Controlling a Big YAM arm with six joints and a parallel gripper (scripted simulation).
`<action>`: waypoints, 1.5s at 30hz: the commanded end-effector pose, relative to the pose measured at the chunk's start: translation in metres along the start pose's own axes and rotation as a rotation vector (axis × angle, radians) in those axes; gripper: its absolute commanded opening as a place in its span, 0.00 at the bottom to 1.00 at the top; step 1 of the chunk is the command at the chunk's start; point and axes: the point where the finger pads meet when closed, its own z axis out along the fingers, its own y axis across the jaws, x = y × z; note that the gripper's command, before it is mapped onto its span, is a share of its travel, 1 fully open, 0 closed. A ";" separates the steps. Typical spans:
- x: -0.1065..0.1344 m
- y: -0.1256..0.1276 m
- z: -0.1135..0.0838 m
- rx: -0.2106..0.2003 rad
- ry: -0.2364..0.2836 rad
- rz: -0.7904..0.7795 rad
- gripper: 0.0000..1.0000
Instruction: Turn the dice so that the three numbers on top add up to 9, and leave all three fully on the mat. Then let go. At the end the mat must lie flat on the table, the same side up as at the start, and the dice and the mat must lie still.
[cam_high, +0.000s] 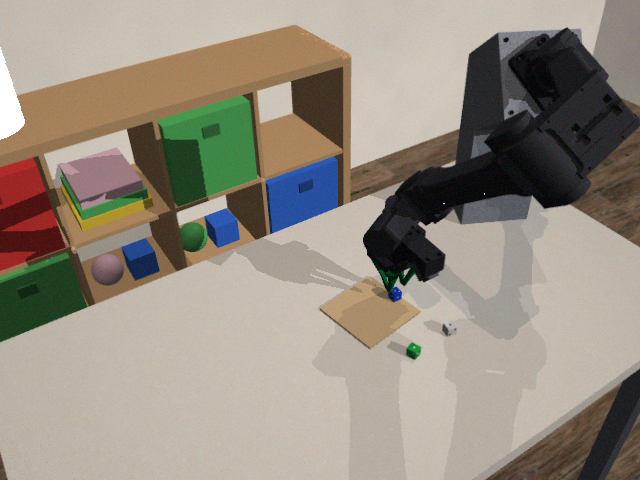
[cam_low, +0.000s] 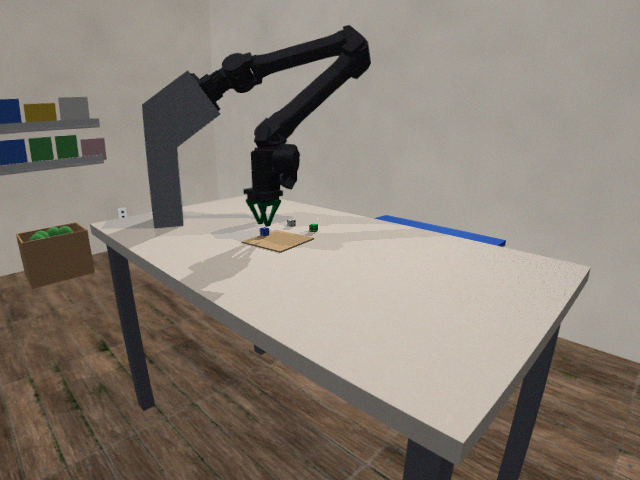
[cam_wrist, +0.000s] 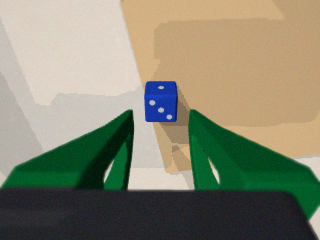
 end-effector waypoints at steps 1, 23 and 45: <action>-0.002 0.006 0.001 -0.008 -0.002 0.004 0.34; -0.001 0.005 0.005 -0.008 -0.003 0.004 0.34; -0.001 0.006 0.027 -0.008 -0.003 0.005 0.34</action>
